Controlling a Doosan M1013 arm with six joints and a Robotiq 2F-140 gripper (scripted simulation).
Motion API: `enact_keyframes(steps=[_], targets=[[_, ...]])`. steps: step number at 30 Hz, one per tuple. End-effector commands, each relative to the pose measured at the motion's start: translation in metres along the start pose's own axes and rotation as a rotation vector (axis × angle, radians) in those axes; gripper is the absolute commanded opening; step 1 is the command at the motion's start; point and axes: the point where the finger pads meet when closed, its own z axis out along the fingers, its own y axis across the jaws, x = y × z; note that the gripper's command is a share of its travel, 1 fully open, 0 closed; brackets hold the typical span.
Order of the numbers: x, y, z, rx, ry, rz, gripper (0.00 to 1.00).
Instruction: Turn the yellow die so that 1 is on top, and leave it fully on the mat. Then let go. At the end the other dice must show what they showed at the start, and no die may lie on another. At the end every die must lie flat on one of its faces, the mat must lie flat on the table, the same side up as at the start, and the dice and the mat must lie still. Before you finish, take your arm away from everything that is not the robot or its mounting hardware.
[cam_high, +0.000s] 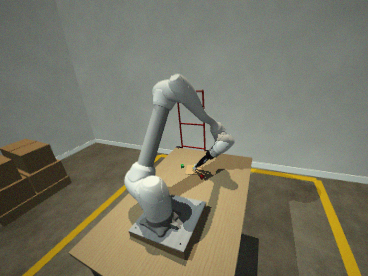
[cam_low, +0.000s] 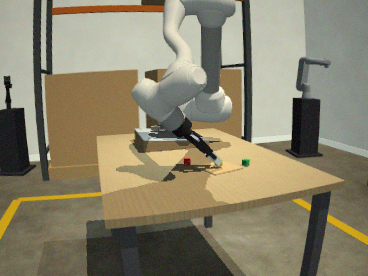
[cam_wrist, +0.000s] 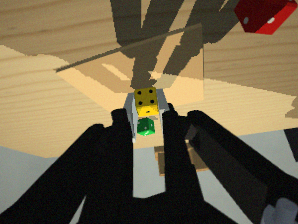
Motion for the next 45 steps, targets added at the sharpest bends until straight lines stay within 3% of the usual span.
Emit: enact_keyframes(steps=[1,45], targets=[[-0.0001,0.0,-0.0001,0.0,0.0,0.0,0.13],[0.0028,0.0,0.0028,0.0,0.0,0.0,0.13]])
